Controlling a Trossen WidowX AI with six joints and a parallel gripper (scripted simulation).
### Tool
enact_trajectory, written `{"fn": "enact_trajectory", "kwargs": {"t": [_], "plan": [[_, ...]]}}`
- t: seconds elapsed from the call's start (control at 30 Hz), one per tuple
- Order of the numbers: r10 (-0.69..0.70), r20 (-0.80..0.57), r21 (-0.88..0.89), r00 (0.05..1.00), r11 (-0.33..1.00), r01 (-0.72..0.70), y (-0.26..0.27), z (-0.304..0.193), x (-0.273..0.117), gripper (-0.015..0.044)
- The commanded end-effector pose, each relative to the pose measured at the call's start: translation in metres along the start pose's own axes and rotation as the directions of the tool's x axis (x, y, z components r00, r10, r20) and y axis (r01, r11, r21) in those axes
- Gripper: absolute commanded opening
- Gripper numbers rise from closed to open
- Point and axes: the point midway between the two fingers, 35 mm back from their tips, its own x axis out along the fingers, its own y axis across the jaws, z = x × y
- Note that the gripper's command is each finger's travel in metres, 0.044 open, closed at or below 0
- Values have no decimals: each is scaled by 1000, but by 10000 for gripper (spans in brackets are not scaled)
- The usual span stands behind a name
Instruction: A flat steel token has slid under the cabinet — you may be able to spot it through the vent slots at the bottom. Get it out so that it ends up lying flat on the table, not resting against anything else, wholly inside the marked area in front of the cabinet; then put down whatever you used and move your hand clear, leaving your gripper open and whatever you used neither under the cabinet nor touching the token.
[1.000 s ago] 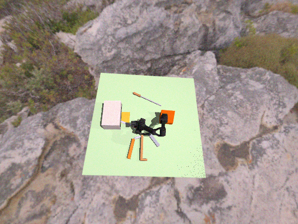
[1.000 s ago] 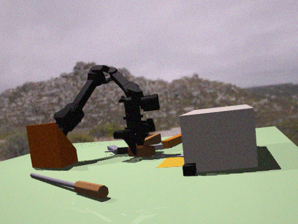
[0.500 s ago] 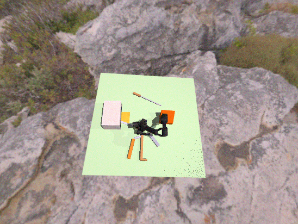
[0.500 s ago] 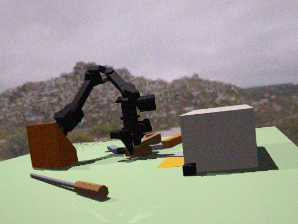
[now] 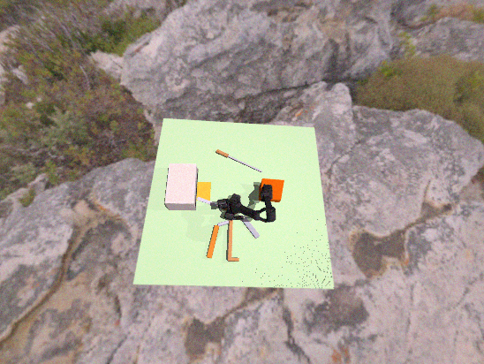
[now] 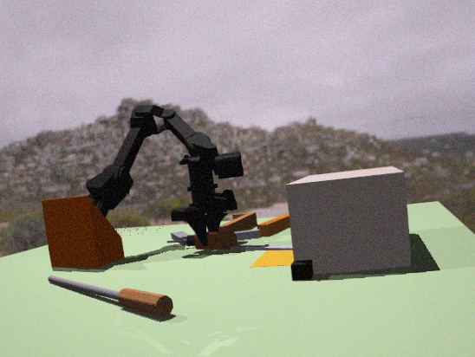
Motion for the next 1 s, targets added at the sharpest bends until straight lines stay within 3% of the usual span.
{"fn": "enact_trajectory", "kwargs": {"t": [0.0,0.8,0.97], "plan": [[-1,-4,6,1000,1000,1,-1,-7,1,0],[-1,-4,-3,1000,1000,1,5,-19,-3,0],[-2,-4,-2,1000,1000,2,4,-18,-1,131]]}}
